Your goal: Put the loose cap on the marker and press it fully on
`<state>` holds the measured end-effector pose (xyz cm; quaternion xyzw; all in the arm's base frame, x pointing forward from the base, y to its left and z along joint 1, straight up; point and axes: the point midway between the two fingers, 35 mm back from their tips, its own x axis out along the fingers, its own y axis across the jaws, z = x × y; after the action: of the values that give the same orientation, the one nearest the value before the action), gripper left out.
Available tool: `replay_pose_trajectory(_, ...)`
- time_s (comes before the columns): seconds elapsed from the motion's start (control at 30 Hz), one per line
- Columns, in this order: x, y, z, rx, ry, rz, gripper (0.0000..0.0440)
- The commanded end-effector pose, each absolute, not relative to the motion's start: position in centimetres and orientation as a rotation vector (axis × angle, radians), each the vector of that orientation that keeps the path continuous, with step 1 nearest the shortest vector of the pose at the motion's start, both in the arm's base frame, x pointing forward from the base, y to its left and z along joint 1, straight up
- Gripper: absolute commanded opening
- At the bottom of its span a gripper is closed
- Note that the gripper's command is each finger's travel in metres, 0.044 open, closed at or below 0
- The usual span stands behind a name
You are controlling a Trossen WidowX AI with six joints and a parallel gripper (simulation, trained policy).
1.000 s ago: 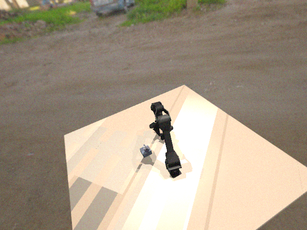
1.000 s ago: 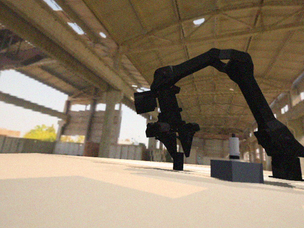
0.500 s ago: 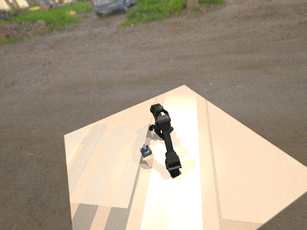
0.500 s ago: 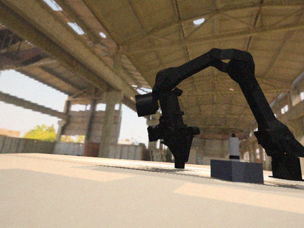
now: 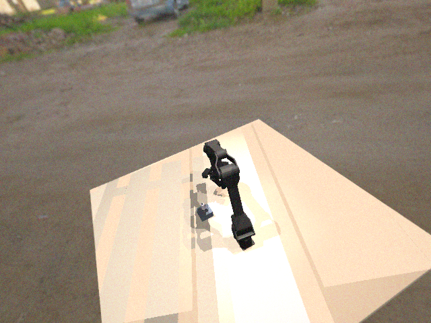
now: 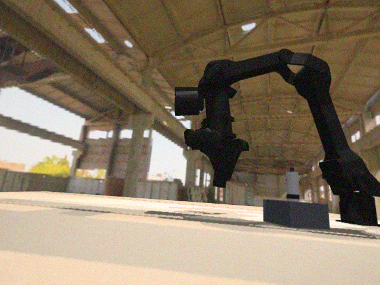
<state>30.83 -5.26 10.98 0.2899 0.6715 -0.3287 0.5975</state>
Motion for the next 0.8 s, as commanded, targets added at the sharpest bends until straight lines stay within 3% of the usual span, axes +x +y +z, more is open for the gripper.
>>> replay_pose_trajectory(0.0, 30.9, -3.8, 12.3, 0.666, 1.546, -0.733, 0.0072)
replay_pose_trajectory(0.77, 26.9, 5.4, 15.6, 0.566, 1.616, -0.636, 0.0026)
